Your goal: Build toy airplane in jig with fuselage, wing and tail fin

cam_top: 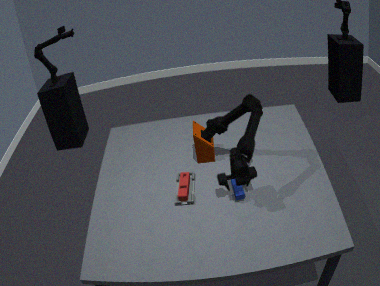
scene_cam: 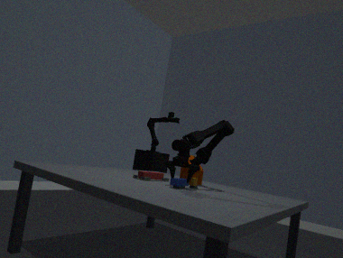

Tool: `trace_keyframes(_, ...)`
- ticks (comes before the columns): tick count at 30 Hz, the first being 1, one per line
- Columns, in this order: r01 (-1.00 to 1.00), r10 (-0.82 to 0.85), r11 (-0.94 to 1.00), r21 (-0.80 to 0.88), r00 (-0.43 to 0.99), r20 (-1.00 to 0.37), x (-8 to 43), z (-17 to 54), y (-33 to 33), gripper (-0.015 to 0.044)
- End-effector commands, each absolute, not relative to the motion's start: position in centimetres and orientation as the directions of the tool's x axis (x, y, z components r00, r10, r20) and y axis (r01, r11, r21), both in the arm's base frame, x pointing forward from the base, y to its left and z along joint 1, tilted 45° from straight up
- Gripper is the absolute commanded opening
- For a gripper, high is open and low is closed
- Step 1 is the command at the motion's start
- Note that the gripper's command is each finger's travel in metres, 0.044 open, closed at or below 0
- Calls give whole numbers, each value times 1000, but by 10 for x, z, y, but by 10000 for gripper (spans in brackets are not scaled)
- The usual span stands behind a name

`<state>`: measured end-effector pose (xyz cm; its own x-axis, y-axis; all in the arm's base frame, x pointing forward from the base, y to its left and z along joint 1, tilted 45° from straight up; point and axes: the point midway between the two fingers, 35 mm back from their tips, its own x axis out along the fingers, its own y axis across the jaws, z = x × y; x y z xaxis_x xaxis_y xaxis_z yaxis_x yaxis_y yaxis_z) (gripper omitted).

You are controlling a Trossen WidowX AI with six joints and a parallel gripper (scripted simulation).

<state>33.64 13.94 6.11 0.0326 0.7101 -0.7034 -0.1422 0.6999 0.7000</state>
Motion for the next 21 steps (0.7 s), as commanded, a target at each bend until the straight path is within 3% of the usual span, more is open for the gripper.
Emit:
trace_keyframes(1, -134, 709, 701, 700, 23, -705, 334, 53, 146, 440)
trace_keyframes(5, -134, 709, 701, 701, 23, -705, 333, 50, 149, 440)
trace_keyframes(15, -134, 709, 701, 701, 23, -705, 333, 50, 149, 177)
trace_keyframes(21, -134, 709, 701, 701, 23, -705, 333, 50, 149, 138)
